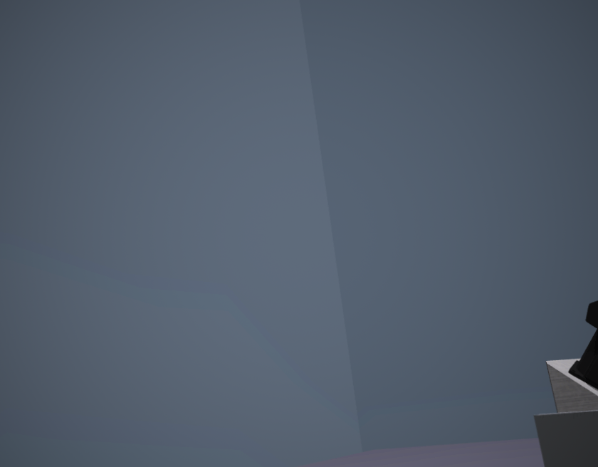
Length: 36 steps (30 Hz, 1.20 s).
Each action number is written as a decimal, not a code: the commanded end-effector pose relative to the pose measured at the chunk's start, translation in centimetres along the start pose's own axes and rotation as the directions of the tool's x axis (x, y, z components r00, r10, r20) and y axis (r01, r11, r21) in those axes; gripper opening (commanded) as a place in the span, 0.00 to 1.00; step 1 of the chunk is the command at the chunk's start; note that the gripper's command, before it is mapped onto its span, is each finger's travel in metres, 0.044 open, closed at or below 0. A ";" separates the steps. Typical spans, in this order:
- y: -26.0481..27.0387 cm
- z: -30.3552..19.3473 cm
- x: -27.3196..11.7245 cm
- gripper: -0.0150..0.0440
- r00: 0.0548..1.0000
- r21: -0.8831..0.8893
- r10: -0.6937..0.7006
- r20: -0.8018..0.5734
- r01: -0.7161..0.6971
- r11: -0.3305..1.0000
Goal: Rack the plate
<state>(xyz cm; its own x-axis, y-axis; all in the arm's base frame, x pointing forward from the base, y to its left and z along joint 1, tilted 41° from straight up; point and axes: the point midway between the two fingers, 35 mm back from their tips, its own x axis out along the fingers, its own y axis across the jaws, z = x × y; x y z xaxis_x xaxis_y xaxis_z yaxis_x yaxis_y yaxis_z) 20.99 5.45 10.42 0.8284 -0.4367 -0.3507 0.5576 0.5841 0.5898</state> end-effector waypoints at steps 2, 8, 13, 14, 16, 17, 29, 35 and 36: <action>0.4 0.1 -0.7 0.25 0.996 0.021 0.079 0.037 -0.080 0.997; 0.5 0.1 -0.9 0.25 0.995 0.024 0.091 0.042 -0.092 0.995; 0.5 -0.1 -0.8 0.25 0.995 0.023 0.091 0.042 -0.092 0.995; 0.5 -0.3 -0.7 0.25 0.995 0.023 0.090 0.041 -0.091 0.996; 0.6 -0.7 -0.4 0.25 0.995 0.022 0.089 0.041 -0.090 0.996; 0.6 -1.0 -0.3 0.25 0.995 0.021 0.089 0.040 -0.090 0.996; 0.8 -2.6 1.4 0.25 0.995 0.031 0.091 0.040 -0.092 0.995; 0.9 -2.7 2.1 0.25 0.995 0.037 0.091 0.040 -0.093 0.995; 0.9 -2.7 2.2 0.25 0.995 0.038 0.092 0.040 -0.093 0.995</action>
<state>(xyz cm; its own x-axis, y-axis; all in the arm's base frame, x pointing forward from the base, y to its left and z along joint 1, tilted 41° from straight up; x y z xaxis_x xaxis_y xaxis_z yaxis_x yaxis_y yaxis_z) 23.23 7.04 8.50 0.8748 -0.4065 -0.2635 0.4717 0.5906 0.6547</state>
